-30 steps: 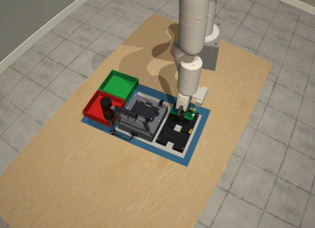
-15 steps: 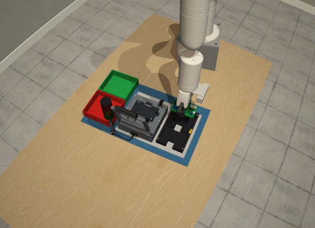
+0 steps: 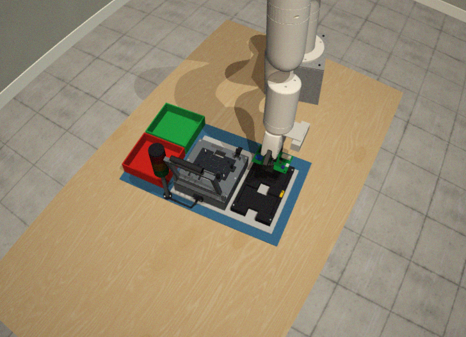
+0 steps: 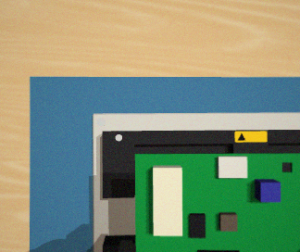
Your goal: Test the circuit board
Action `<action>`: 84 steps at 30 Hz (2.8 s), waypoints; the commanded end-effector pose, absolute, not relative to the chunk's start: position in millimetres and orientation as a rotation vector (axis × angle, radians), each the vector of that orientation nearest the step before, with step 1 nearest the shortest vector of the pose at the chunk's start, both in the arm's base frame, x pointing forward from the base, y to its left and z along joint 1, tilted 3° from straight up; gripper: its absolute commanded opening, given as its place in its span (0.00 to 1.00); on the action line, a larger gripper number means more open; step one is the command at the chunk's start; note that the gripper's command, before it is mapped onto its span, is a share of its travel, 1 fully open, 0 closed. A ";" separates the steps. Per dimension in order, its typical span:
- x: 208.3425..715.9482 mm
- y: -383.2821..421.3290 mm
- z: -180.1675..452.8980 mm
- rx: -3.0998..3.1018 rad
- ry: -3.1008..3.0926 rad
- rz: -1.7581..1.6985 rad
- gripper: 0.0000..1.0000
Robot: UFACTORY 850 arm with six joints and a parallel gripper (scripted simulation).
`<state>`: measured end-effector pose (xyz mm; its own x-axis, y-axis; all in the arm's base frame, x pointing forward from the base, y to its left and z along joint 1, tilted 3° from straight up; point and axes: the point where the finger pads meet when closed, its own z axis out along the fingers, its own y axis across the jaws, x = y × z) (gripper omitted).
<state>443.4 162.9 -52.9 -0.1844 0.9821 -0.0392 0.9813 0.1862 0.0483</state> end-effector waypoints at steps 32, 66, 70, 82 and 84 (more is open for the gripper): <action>470.4 118.0 -45.4 1.972 2.382 -0.042 0.79; 533.5 7.9 -29.6 1.972 2.382 -0.042 0.79; 533.5 7.8 -29.6 1.972 2.382 -0.042 0.79; 533.5 7.8 -29.6 1.972 2.382 -0.042 0.79; 533.5 7.8 -29.6 1.972 2.382 -0.042 0.79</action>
<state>532.3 7.8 -30.5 -0.1824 0.9802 -0.0775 0.9755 0.1902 0.1102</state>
